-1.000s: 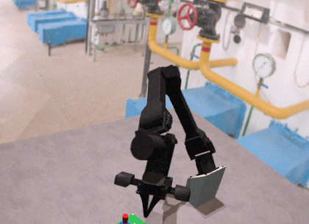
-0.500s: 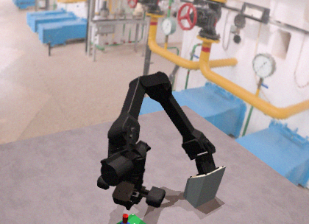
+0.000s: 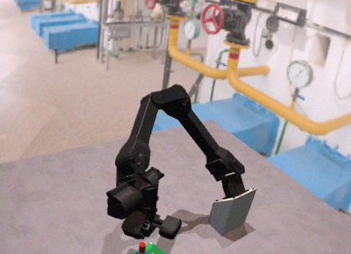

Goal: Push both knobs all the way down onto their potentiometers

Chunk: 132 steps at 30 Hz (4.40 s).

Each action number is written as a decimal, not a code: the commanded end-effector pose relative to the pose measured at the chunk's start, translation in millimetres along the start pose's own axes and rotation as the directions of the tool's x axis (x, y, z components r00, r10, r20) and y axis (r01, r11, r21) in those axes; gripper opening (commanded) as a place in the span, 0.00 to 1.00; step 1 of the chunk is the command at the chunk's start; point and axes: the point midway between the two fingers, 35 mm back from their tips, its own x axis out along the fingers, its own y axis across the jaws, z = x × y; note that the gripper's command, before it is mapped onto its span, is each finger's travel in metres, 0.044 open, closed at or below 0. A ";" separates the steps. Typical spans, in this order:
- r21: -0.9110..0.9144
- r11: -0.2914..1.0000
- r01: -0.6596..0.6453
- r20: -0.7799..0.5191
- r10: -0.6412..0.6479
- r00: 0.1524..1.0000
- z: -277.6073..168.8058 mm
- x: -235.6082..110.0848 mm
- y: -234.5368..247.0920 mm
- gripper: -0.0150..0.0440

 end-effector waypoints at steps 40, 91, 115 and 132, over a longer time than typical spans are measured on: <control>-0.012 1.000 0.005 -0.009 -0.005 1.000 -1.8 27.7 1.1 0.25; -0.012 1.000 0.005 -0.010 -0.005 1.000 -1.9 34.2 1.0 0.25; -0.012 1.000 0.005 -0.010 -0.005 1.000 -2.0 36.4 1.0 0.25; -0.012 1.000 0.005 -0.010 -0.005 1.000 -2.0 37.2 1.0 0.25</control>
